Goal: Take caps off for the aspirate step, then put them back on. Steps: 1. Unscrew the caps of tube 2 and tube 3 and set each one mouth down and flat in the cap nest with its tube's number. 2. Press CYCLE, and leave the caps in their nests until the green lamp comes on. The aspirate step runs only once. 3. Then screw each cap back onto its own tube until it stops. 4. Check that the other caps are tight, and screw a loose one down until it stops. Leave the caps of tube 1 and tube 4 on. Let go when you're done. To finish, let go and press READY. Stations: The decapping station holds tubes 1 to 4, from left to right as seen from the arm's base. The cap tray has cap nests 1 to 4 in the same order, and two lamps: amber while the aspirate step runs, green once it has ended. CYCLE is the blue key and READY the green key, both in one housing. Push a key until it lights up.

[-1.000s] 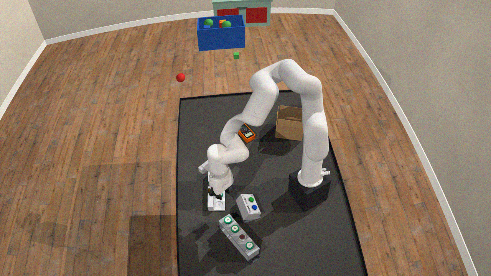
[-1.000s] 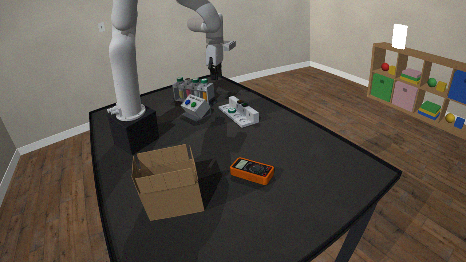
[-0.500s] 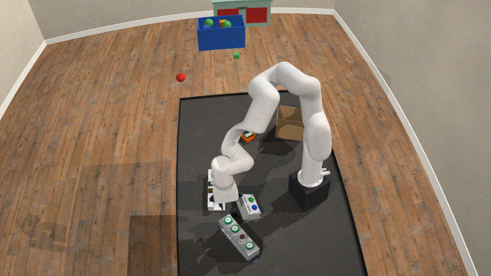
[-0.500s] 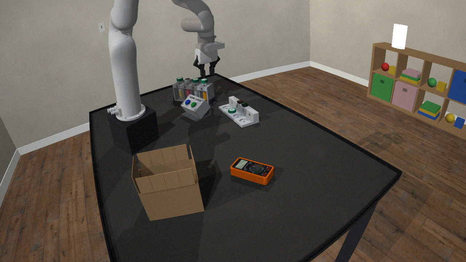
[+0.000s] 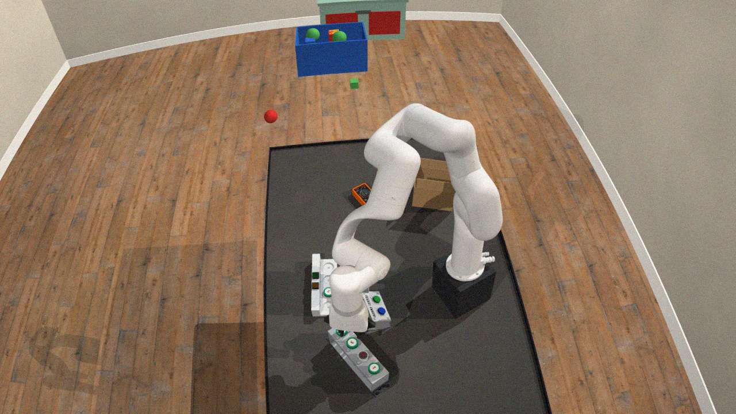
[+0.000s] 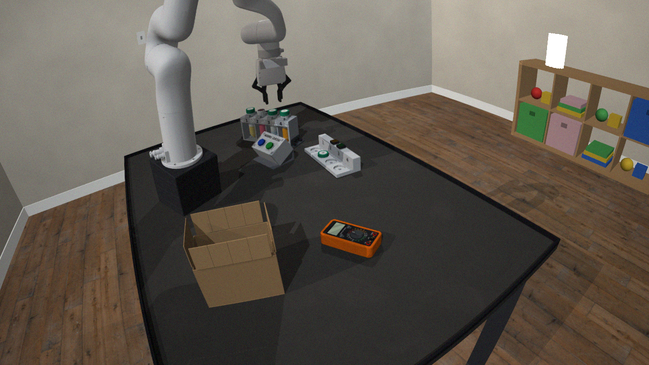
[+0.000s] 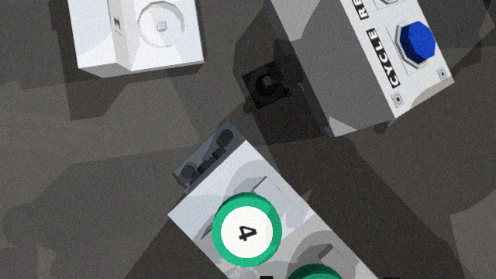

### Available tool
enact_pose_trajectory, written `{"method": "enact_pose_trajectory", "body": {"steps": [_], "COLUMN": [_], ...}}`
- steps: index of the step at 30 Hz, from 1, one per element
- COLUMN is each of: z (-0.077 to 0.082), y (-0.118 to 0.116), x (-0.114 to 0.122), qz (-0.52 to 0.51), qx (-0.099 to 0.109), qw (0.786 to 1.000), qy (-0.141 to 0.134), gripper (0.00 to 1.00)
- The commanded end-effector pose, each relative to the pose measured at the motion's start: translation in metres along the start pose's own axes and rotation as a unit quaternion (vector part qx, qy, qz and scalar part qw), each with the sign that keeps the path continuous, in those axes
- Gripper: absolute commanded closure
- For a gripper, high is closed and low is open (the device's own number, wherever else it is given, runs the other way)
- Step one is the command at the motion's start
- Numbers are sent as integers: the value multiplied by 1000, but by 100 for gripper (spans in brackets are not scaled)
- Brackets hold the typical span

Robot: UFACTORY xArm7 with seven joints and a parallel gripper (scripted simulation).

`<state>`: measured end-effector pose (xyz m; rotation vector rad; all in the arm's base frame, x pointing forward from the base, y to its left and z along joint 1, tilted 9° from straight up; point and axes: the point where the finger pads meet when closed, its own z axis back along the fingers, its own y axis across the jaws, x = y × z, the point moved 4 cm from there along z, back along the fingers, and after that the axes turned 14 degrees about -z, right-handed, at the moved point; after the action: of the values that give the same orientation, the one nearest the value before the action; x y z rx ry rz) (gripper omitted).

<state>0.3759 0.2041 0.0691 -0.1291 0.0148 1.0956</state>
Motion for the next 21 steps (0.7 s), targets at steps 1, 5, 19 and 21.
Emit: {"method": "enact_pose_trajectory", "body": {"steps": [1, 5, 19, 21], "z": [0, 0, -30, -35], "y": [8, 8, 7, 7], "x": [14, 14, 14, 14], "qz": [-7, -7, -7, -7], "qx": [-10, -10, -10, -10], "qw": [1000, 1000, 1000, 1000], "qy": [9, 9, 9, 9], "gripper": [54, 54, 54, 54]}}
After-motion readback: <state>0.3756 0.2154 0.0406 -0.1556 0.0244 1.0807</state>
